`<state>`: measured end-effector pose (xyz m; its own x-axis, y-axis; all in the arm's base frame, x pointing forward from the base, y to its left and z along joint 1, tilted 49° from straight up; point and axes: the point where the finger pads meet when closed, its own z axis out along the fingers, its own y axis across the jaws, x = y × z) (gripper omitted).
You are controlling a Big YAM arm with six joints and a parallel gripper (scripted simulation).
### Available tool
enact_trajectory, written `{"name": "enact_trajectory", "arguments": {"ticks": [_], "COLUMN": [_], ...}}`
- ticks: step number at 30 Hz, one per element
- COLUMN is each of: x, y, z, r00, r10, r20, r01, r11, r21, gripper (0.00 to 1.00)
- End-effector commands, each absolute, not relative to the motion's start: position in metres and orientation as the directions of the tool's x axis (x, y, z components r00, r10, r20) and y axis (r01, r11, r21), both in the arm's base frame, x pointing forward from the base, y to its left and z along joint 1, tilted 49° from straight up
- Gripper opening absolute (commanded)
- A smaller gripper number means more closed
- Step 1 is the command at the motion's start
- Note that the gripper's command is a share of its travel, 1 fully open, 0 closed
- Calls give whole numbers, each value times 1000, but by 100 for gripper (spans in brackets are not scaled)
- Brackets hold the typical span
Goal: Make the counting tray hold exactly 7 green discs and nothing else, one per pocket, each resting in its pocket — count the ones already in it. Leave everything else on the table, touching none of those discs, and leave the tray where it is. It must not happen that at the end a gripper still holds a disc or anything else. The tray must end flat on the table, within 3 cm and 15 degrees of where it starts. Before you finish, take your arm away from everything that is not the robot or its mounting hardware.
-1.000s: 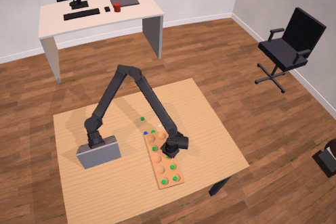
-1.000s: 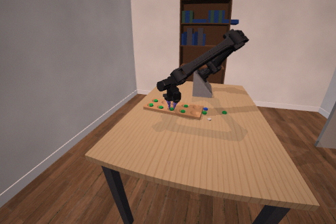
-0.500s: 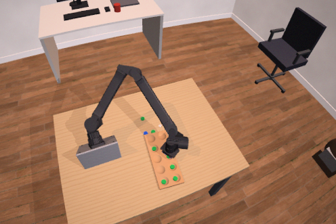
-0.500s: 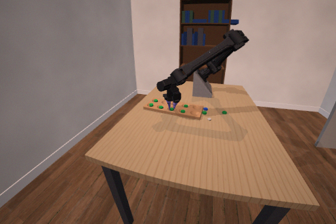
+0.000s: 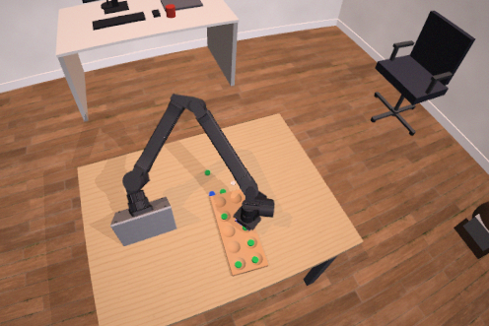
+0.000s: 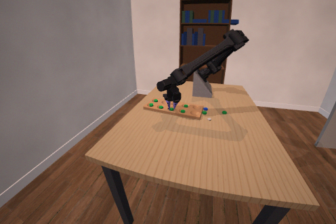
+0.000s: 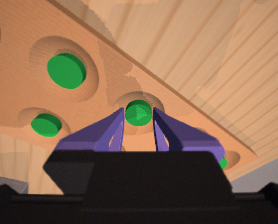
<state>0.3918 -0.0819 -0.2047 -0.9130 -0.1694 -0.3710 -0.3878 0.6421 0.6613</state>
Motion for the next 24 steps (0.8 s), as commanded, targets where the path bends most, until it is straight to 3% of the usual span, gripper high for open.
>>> {"name": "enact_trajectory", "arguments": {"ticks": [1,20,24], "x": [393,393,407], "y": [-80,-80,-118], "z": [-209,-209,-184], "r00": [-915,-915,-899], "r10": [-165,-165,-159], "r20": [-369,-369,-408], "r01": [-384,-384,-403], "r11": [641,641,669], "r21": [665,665,625], "gripper": [32,32,32]}}
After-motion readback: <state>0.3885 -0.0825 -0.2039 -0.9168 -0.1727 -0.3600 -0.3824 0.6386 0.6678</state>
